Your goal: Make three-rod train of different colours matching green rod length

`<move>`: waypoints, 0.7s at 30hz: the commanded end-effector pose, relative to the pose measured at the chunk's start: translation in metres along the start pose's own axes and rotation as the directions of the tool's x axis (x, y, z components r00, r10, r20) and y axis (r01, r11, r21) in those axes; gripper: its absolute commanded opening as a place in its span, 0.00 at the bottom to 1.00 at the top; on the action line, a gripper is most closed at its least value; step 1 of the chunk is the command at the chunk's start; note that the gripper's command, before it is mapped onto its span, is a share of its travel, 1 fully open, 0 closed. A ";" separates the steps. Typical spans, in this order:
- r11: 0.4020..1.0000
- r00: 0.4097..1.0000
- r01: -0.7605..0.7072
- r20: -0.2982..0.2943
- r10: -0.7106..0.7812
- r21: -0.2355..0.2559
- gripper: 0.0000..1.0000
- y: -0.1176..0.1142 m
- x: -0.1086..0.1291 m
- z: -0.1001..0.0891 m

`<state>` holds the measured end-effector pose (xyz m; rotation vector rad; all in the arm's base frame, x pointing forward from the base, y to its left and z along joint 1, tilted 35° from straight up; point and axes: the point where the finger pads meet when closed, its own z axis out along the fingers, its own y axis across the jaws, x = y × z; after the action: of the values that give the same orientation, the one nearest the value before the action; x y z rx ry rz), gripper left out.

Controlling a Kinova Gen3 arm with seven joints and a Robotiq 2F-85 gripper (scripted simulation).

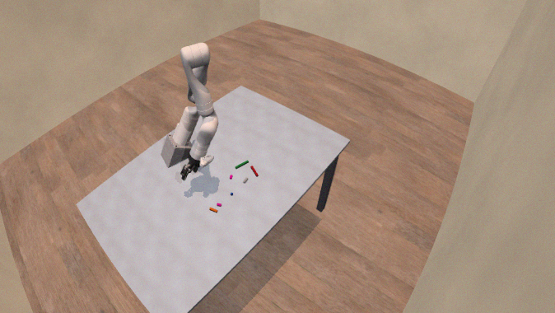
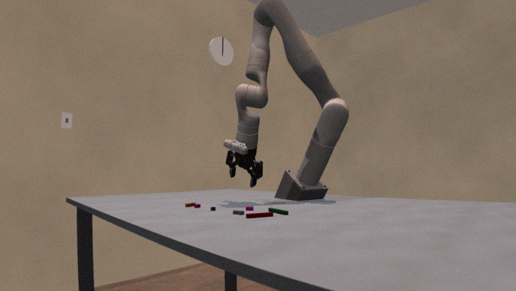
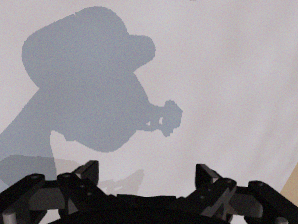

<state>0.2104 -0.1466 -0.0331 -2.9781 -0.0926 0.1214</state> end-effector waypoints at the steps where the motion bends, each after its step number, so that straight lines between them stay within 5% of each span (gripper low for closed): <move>1: 1.000 1.000 0.011 -0.012 -0.011 0.010 1.00 -0.003 0.004 -0.002; 21: 0.996 0.996 0.078 -0.056 -0.075 0.049 1.00 -0.018 0.020 -0.010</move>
<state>0.2296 -0.1284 -0.0225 -2.9202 -0.1981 0.0375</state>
